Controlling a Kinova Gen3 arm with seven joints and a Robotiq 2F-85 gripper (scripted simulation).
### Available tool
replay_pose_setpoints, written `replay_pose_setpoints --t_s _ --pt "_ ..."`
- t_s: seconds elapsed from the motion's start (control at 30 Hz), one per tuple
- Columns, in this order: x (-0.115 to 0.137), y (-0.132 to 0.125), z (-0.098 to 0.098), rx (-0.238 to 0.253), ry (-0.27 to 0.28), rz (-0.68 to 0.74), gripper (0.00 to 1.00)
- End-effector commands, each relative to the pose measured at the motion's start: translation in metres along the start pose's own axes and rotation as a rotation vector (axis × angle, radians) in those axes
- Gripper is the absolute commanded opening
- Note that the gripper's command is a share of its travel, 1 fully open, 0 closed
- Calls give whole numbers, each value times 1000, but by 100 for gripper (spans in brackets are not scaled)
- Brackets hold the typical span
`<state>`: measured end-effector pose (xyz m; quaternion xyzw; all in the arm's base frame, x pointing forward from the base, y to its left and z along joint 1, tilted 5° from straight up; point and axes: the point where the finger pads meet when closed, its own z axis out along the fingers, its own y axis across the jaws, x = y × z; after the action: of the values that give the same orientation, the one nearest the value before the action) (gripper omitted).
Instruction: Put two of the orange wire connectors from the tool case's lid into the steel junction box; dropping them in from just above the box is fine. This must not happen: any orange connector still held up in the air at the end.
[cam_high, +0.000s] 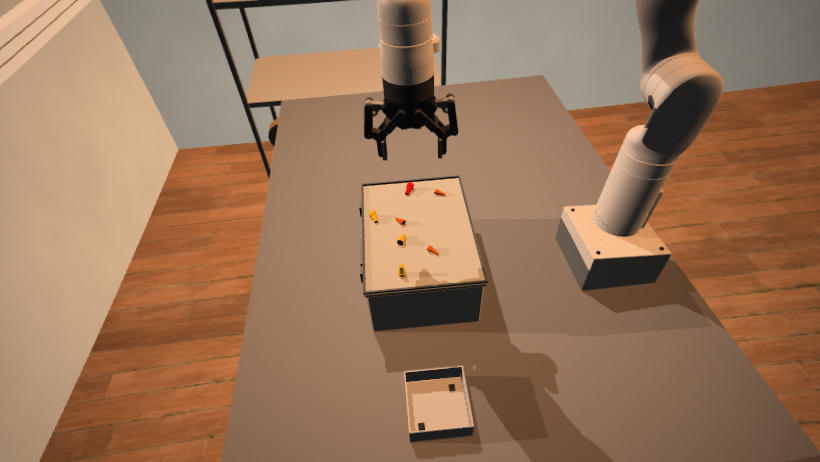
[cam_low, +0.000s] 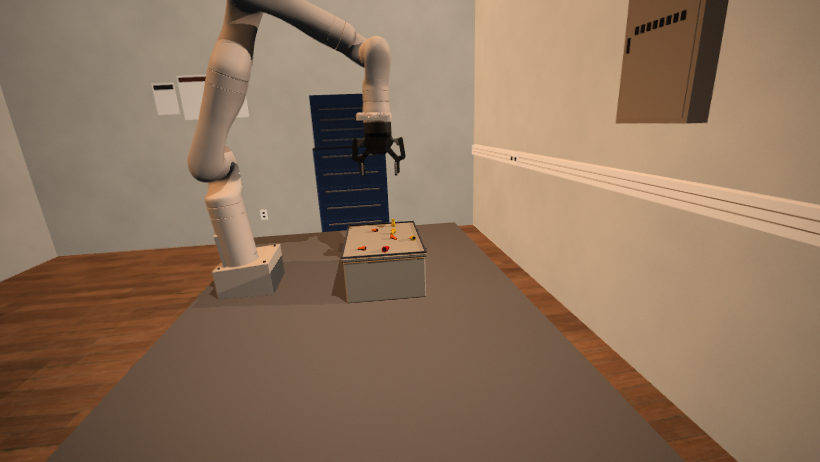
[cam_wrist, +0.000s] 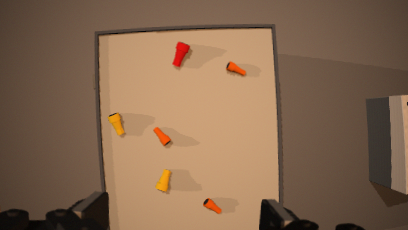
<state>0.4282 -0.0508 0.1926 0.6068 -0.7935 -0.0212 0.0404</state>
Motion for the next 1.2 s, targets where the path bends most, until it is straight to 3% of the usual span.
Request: replay_pose_setpoints --t_s 0.0,0.5,0.53,1.17 --pt "6 1 -8 9 -1 -41 100" --pt "9 4 -12 11 3 -94 100" --pt "9 4 -12 11 3 -94 10" --pt "9 4 -12 11 3 -94 10"
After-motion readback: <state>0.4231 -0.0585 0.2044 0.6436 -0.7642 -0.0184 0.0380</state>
